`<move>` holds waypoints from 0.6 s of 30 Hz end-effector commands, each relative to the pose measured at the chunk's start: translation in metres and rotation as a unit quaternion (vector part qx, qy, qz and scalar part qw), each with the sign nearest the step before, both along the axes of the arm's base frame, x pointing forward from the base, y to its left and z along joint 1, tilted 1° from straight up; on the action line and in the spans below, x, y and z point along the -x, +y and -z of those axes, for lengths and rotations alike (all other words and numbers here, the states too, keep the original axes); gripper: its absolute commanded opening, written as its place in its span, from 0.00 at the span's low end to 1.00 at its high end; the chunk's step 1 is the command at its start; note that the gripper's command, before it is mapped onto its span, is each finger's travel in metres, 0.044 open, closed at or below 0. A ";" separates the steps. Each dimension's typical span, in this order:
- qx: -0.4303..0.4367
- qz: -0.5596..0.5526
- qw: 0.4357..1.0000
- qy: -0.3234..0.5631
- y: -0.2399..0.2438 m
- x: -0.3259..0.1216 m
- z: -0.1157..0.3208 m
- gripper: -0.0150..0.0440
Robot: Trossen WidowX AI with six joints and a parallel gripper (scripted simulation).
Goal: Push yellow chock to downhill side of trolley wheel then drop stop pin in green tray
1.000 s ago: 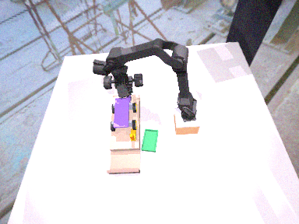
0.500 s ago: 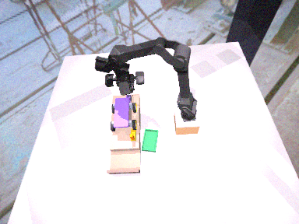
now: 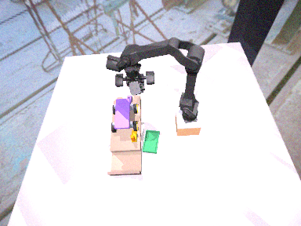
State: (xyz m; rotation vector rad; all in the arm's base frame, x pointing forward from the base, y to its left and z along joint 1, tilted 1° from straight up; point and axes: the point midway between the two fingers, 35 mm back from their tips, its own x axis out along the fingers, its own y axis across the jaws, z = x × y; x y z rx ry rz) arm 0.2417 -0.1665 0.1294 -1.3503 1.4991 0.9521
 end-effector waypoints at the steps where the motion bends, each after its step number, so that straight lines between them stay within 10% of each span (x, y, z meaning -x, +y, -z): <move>1: 0.000 -0.002 1.000 -0.002 0.003 0.015 0.000 0.25; 18: -0.002 -0.002 1.000 -0.001 0.029 0.024 0.005 0.25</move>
